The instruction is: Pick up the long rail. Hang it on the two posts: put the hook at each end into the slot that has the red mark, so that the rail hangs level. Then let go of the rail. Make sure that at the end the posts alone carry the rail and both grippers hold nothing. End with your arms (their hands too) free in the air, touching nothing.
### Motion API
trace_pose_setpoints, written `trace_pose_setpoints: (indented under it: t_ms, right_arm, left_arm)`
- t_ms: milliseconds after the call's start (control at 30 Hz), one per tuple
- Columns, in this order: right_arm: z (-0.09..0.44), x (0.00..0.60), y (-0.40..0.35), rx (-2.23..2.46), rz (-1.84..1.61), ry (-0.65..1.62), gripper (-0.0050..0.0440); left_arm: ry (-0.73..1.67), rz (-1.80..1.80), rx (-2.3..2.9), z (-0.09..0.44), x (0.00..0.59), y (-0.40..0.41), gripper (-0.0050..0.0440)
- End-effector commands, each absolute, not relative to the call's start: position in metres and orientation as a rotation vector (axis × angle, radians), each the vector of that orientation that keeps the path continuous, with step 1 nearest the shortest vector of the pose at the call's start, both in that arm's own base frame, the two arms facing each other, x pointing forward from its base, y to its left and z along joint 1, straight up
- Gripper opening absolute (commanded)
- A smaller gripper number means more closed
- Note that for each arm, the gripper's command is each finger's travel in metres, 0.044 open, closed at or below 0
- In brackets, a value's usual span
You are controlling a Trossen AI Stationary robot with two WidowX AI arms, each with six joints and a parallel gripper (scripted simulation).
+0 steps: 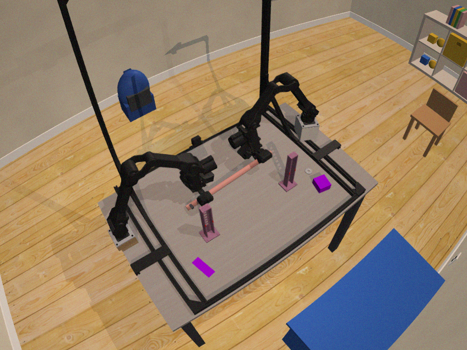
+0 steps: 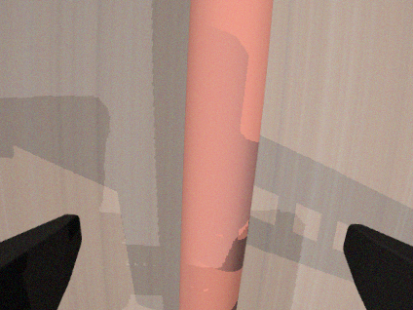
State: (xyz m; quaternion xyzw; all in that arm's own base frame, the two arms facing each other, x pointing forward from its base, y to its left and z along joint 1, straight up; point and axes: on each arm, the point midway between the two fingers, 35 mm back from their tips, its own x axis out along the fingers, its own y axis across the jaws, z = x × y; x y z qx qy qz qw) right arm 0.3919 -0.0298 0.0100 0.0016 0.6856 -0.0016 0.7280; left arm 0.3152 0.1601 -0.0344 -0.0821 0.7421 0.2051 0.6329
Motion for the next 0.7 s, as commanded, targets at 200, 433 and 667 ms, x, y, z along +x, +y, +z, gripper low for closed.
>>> trace_pose_setpoints:
  t_ms: [200,433,667]
  right_arm:
    - [0.04,0.394,-0.03,0.002,-0.004,1.48,0.044]
    - [0.04,0.397,-0.03,0.002,-0.004,1.48,0.044]
    - [0.029,0.398,-0.025,-0.063,-0.077,1.481,0.032]
  left_arm:
    - [1.694,0.471,-0.187,-0.034,0.316,0.161,0.0]
    - [1.694,0.471,-0.187,-0.034,0.316,0.161,0.0]
    - [1.694,0.471,-0.187,-0.034,0.316,0.161,0.0]
